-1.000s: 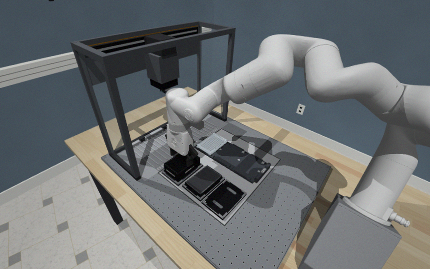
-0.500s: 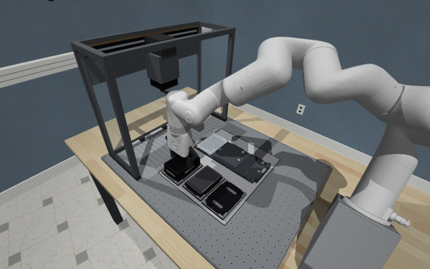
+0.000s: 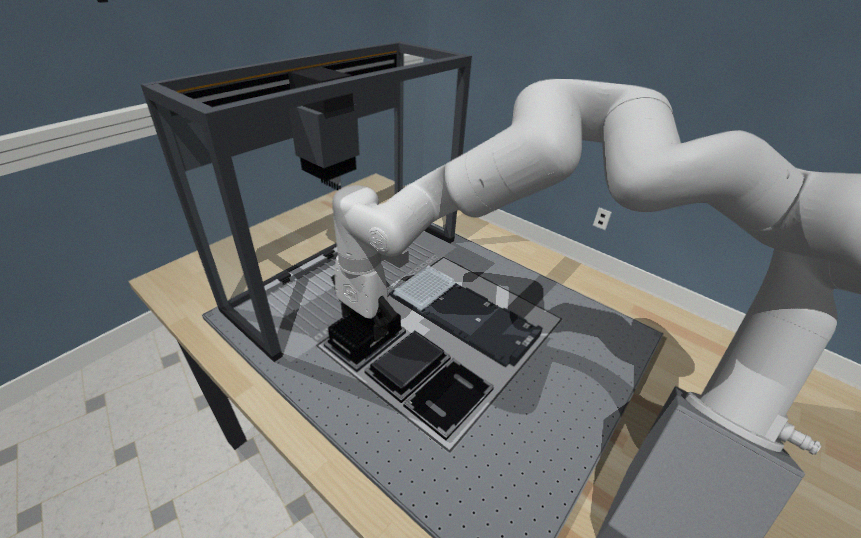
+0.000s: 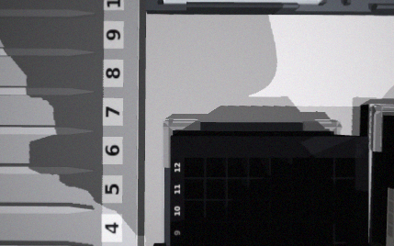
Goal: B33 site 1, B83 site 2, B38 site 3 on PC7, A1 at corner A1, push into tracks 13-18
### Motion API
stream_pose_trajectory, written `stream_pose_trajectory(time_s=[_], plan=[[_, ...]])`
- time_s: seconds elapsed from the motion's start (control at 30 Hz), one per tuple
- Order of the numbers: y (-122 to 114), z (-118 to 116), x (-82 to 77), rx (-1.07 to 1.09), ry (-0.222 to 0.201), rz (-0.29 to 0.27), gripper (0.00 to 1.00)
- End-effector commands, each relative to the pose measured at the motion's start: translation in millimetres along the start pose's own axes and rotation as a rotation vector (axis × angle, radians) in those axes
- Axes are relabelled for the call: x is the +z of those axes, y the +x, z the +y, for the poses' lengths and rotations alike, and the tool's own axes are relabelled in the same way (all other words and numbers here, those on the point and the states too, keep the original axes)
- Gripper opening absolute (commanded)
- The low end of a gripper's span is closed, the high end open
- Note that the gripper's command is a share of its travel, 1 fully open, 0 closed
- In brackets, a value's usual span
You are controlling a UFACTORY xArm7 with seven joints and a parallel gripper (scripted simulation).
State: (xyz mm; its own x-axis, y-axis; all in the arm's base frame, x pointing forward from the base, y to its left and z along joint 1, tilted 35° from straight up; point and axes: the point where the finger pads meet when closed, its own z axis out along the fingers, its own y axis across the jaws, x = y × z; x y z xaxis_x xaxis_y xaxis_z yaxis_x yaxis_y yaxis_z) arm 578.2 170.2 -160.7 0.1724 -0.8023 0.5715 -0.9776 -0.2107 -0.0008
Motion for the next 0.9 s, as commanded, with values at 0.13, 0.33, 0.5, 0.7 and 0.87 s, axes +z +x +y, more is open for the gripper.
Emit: stream_pose_trajectory(time_s=[0.13, 0.33, 0.5, 0.7, 0.87], plan=[[-0.9, -1.8, 1.9, 0.000, 0.005, -0.002, 1.00], [-0.9, -1.9, 4.6, 0.000, 0.005, -0.002, 1.00], [-0.9, -1.8, 7.9, 0.000, 0.005, -0.002, 1.00], [-0.9, -1.9, 8.0, 0.000, 0.005, -0.002, 1.00], [-0.9, -1.9, 8.0, 0.000, 0.005, -0.002, 1.00]])
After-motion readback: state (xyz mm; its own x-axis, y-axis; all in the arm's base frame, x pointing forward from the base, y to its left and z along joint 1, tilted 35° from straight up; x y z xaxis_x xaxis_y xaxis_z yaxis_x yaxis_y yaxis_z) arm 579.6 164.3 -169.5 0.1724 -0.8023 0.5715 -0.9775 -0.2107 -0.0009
